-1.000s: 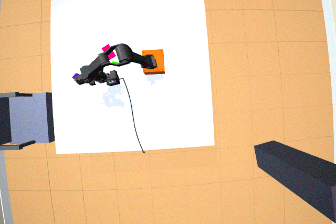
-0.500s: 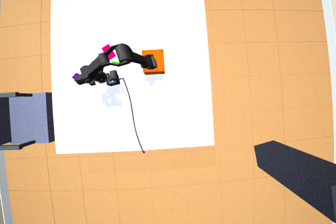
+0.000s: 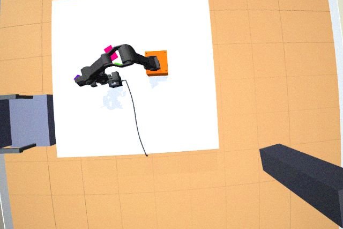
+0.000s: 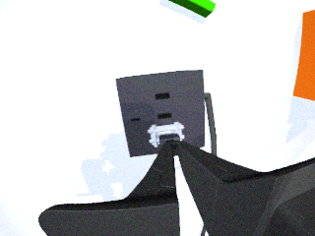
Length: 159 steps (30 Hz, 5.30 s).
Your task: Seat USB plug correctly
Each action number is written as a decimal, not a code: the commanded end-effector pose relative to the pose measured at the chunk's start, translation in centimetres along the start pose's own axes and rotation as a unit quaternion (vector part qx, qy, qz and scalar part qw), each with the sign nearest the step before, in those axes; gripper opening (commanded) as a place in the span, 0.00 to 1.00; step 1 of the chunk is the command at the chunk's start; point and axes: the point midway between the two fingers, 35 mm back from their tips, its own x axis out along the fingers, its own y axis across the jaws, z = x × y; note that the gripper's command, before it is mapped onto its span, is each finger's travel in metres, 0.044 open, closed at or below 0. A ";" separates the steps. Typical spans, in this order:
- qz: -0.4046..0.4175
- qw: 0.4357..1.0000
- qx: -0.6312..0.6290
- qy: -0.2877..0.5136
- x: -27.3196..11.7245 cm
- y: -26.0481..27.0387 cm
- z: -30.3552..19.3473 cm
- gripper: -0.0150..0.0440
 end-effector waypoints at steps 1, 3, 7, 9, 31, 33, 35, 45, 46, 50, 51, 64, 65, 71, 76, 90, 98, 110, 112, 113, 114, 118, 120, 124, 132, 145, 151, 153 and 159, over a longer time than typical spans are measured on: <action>0.002 1.000 -0.001 0.000 -0.4 0.1 0.0 0.25; 0.002 1.000 -0.001 0.000 -0.6 0.1 0.0 0.25; 0.002 1.000 -0.001 0.000 -0.8 0.1 0.0 0.25; 0.002 1.000 -0.001 0.000 -1.0 0.1 0.0 0.25; 0.002 1.000 -0.001 0.000 -2.2 0.1 0.0 0.25; 0.001 1.000 -0.008 0.000 -2.1 0.1 0.0 0.25; 0.001 1.000 -0.022 0.000 -2.0 0.1 0.0 0.25; 0.000 0.989 -0.149 0.000 -2.0 0.0 0.0 0.25; 0.000 0.987 -0.162 0.000 -2.0 0.0 0.0 0.25; 0.000 0.977 -0.213 0.000 -2.0 0.0 0.0 0.25; 0.000 0.974 -0.226 0.000 -2.0 0.0 0.0 0.25; 0.000 0.922 -0.387 0.000 -2.0 0.0 0.0 0.25; 0.000 0.917 -0.399 0.000 -2.0 0.0 0.0 0.25; 0.000 0.883 -0.470 0.000 -2.0 0.0 0.0 0.25; 0.000 0.850 -0.527 0.000 -2.0 0.0 0.0 0.25; 0.000 0.740 -0.673 0.000 -2.0 0.0 0.0 0.25; 0.000 0.665 -0.747 0.000 -2.0 0.0 0.0 0.25; 0.000 0.540 -0.841 -0.001 -2.0 0.0 0.0 0.25; 0.000 0.518 -0.855 -0.001 -2.0 0.0 0.0 0.25; 0.000 0.507 -0.862 -0.001 -2.0 0.0 0.0 0.25; 0.000 0.496 -0.869 -0.001 -2.0 0.0 0.0 0.25; 0.000 0.449 -0.893 -0.001 -2.0 0.0 0.0 0.25; 0.000 0.426 -0.905 -0.001 -2.0 0.0 0.0 0.25; 0.000 0.378 -0.926 -0.001 -2.0 0.0 0.0 0.25; 0.000 0.279 -0.960 0.000 -2.0 0.0 0.0 0.25; 0.000 0.112 -0.994 0.000 -2.0 0.0 0.0 0.25; 0.000 0.034 -0.999 0.000 -2.0 0.0 0.0 0.25; 0.000 0.010 -1.000 0.000 -2.0 0.0 0.0 0.25; 0.000 0.001 -1.000 0.000 -2.0 0.0 0.0 0.25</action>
